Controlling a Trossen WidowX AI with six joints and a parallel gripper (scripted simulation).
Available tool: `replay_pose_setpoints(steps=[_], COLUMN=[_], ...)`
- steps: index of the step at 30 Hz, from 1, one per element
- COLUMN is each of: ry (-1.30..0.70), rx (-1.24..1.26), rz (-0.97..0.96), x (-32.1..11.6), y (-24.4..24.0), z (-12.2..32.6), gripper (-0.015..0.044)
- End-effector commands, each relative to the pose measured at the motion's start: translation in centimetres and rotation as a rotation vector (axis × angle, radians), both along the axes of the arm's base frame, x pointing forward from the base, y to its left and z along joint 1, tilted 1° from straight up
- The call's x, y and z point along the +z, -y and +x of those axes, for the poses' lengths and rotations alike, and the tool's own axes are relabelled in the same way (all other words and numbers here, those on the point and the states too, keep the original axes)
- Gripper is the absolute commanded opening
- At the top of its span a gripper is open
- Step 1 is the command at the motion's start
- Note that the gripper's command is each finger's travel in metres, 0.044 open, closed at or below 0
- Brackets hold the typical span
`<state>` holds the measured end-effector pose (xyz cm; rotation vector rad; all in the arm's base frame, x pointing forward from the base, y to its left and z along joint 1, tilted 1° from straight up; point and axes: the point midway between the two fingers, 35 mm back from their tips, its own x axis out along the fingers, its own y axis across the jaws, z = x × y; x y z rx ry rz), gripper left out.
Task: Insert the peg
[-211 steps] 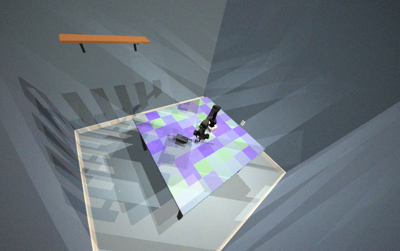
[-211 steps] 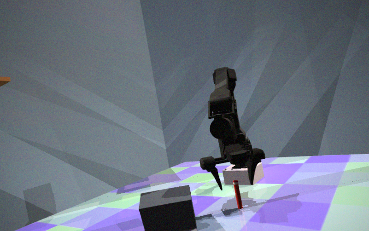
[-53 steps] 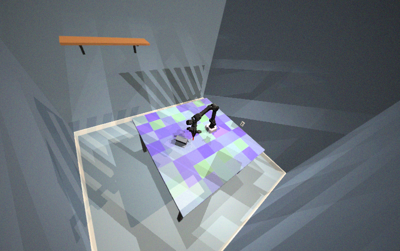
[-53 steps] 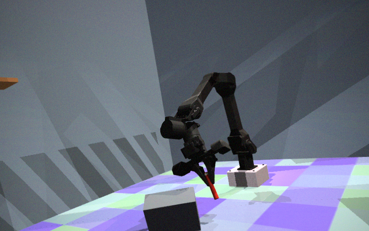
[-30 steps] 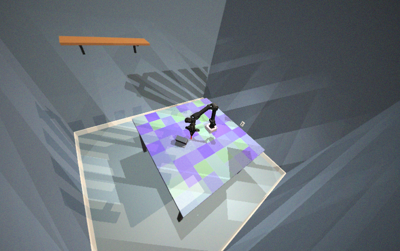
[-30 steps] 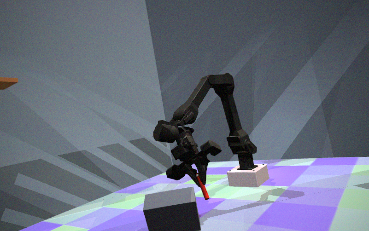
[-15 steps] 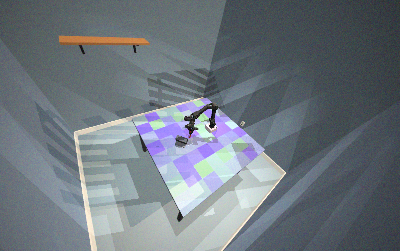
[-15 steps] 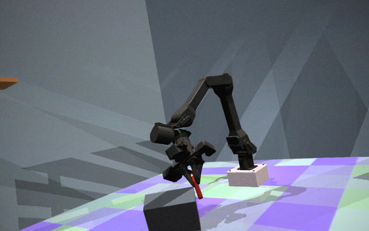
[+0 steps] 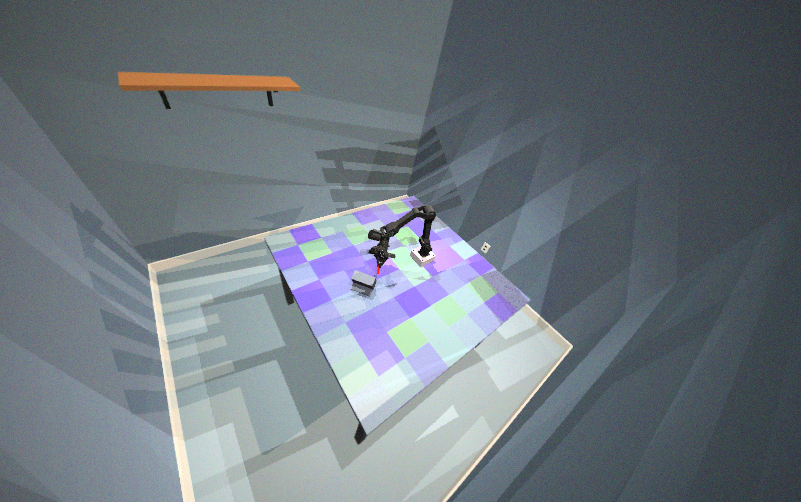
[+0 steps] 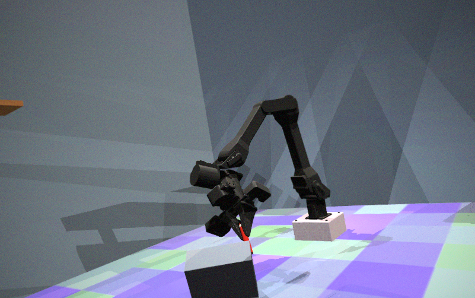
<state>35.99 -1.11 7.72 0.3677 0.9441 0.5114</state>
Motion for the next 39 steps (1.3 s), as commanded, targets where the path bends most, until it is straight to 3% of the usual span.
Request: replay_pose_setpoints(steps=[1,39], ry=[0.012,0.155], rx=[-0.017,-0.133], rz=[0.023,0.158], x=[0.0,0.7], y=[0.5,5.3], z=[0.0,-0.5], gripper=[0.0000,0.0000])
